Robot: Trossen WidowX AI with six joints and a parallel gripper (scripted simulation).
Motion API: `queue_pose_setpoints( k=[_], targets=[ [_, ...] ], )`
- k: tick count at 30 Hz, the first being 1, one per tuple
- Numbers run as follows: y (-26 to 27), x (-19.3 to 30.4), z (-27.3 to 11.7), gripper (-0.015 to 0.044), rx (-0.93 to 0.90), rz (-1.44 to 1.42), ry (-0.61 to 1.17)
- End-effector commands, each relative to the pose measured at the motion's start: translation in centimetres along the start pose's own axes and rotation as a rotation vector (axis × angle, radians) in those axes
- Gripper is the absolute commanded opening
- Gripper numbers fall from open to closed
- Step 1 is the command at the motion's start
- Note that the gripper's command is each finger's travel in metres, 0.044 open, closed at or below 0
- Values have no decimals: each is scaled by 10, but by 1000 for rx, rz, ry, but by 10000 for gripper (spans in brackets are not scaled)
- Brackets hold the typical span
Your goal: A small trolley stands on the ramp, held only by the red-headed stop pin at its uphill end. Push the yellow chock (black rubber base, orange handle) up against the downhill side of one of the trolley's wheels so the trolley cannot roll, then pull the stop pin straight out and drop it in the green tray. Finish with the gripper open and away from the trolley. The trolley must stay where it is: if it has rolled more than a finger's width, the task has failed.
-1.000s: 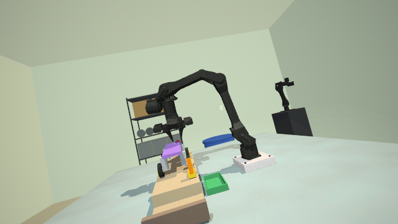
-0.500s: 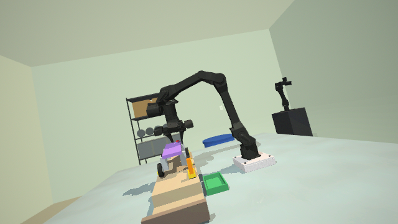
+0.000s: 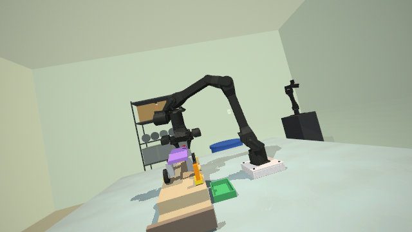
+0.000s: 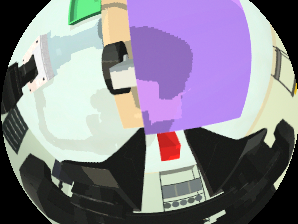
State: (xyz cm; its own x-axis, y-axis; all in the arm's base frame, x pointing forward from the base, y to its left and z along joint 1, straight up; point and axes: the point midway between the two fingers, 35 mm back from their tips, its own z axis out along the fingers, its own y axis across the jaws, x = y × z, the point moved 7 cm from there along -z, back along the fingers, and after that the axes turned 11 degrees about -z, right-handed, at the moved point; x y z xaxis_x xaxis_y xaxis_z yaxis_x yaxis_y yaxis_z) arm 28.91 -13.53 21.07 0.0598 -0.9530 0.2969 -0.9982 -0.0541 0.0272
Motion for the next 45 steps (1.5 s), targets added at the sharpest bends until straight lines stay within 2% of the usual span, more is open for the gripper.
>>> queue_pose_setpoints(
  k=[1,2,7,16,45],
  targets=[
    [1,0,6,190,-3,-2,0],
    [1,0,6,190,-3,-2,0],
    [0,0,2,59,-1,0,0],
    [0,0,2,0,-1,0,0],
    [1,2,-19,0,-3,-2,0]
  ],
)
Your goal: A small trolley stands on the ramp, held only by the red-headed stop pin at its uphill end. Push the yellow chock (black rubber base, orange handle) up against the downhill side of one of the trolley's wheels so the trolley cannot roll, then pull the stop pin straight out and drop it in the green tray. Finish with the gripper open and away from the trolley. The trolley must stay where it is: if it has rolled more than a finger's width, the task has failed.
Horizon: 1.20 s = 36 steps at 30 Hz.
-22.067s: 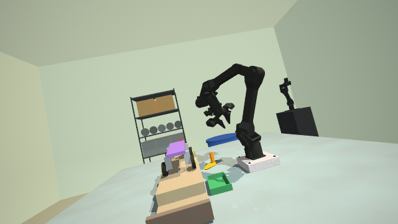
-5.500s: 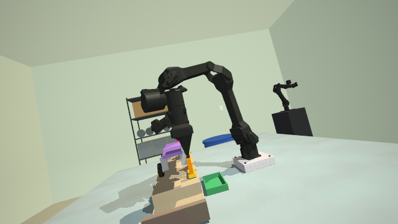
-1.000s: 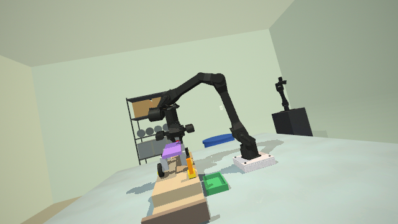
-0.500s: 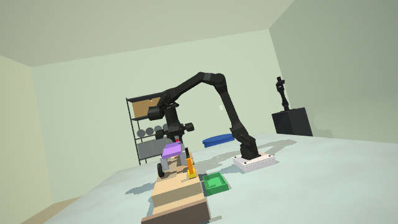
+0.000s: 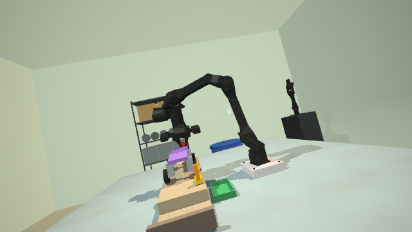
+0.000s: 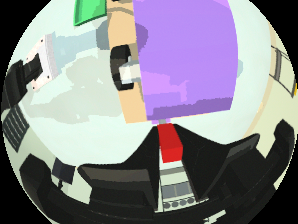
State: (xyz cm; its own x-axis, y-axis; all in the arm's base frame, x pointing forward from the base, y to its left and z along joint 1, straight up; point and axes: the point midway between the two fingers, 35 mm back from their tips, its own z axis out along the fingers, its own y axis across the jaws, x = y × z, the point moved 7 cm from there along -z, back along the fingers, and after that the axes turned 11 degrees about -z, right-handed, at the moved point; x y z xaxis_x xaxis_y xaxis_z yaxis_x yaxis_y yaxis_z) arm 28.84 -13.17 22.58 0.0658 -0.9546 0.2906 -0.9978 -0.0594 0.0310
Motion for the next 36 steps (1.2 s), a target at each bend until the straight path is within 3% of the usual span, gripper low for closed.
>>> queue_pose_setpoints(
  k=[1,36],
  targets=[
    [0,1,-5,0,0,4,6],
    [2,16,-23,0,-1,4,7]
  ],
)
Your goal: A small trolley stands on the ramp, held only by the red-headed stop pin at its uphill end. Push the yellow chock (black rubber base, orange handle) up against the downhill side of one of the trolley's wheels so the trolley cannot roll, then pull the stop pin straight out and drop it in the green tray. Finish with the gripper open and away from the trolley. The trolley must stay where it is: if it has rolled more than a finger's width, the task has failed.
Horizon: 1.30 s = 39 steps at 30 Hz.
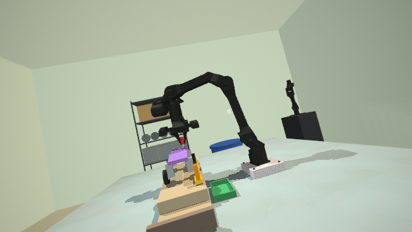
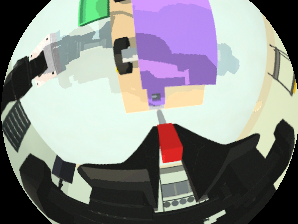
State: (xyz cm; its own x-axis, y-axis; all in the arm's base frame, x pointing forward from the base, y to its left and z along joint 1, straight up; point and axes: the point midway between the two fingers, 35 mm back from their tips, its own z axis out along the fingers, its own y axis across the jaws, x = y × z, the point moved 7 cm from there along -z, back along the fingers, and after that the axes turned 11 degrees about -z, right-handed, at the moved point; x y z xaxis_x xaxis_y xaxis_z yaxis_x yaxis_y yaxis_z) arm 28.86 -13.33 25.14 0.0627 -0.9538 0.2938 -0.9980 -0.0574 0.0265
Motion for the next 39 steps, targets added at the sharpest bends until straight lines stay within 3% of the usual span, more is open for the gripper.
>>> queue_pose_setpoints(
  k=[1,16,39],
  targets=[
    [2,8,1,0,-4,1,4],
    [10,24,2,0,-5,0,5],
    [84,12,5,0,-11,-1,5]
  ],
)
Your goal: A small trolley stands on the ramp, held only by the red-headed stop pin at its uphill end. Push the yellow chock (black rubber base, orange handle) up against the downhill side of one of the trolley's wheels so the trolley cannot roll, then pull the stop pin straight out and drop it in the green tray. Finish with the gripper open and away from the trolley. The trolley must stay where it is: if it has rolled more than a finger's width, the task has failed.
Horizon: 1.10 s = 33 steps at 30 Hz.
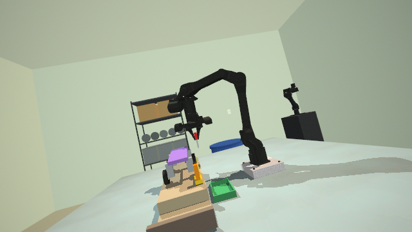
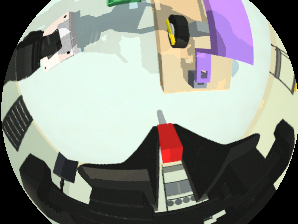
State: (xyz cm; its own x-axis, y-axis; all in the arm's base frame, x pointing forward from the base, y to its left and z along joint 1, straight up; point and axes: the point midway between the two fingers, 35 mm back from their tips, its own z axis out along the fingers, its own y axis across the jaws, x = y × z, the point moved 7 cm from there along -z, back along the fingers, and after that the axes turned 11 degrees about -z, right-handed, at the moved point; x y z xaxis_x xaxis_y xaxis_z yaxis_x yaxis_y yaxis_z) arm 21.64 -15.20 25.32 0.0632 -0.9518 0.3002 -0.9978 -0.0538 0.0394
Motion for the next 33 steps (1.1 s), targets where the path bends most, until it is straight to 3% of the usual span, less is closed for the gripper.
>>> queue_pose_setpoints(
  k=[1,8,33],
  targets=[
    [14,-2,1,0,2,-1,-2],
    [14,-8,1,0,3,-1,-3],
    [-8,-99,-12,0,5,-1,-11]
  ],
)
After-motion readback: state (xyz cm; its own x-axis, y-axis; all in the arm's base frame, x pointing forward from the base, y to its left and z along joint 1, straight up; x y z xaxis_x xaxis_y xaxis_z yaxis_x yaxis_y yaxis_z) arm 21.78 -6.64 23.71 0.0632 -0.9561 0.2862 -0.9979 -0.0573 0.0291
